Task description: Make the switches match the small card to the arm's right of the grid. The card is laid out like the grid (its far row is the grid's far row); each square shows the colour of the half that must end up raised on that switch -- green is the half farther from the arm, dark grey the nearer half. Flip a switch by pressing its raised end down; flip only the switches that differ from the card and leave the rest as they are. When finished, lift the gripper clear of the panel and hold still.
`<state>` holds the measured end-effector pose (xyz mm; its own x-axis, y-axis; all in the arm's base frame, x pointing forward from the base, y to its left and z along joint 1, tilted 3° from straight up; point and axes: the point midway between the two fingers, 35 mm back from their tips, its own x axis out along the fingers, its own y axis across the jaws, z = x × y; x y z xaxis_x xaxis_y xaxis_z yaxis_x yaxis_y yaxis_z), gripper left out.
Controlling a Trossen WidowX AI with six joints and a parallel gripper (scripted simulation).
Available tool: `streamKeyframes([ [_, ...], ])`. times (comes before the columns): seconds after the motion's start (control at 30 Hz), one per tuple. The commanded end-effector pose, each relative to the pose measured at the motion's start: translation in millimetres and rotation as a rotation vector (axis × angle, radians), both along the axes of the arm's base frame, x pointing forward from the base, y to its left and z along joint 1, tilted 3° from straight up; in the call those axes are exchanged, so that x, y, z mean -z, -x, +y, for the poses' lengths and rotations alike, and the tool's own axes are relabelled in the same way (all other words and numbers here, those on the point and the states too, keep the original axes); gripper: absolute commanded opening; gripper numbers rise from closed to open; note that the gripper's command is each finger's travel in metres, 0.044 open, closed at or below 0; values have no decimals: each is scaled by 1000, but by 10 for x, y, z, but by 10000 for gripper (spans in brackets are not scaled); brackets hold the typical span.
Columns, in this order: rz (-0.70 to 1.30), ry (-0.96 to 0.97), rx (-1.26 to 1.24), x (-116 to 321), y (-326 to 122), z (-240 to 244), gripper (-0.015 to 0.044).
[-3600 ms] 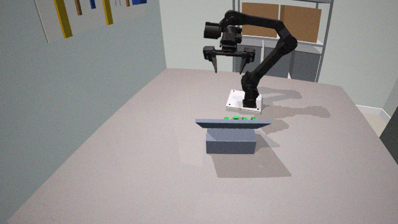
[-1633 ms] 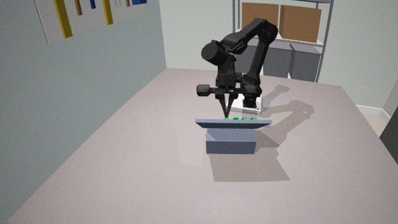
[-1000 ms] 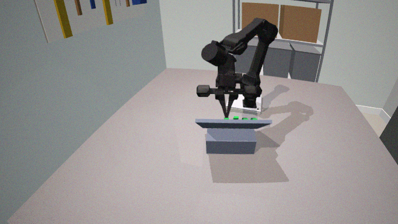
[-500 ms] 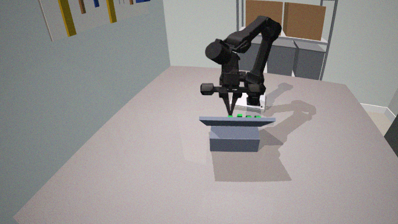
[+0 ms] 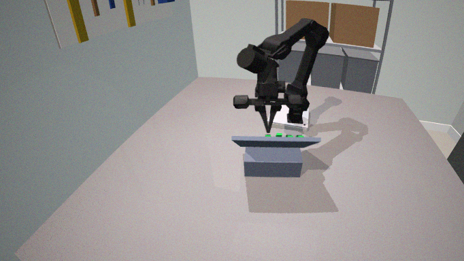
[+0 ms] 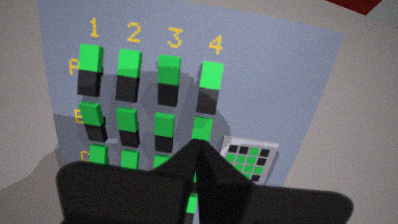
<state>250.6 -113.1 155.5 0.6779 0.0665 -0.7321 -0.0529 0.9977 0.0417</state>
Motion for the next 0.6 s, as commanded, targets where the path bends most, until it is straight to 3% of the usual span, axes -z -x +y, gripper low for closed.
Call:
streamKeyframes([
  [0.0,-32,15,9,-314,263,-43,0],
  [0.17,-37,15,10,-382,347,-17,0],
  [0.57,-34,7,11,4,795,799,0],
])
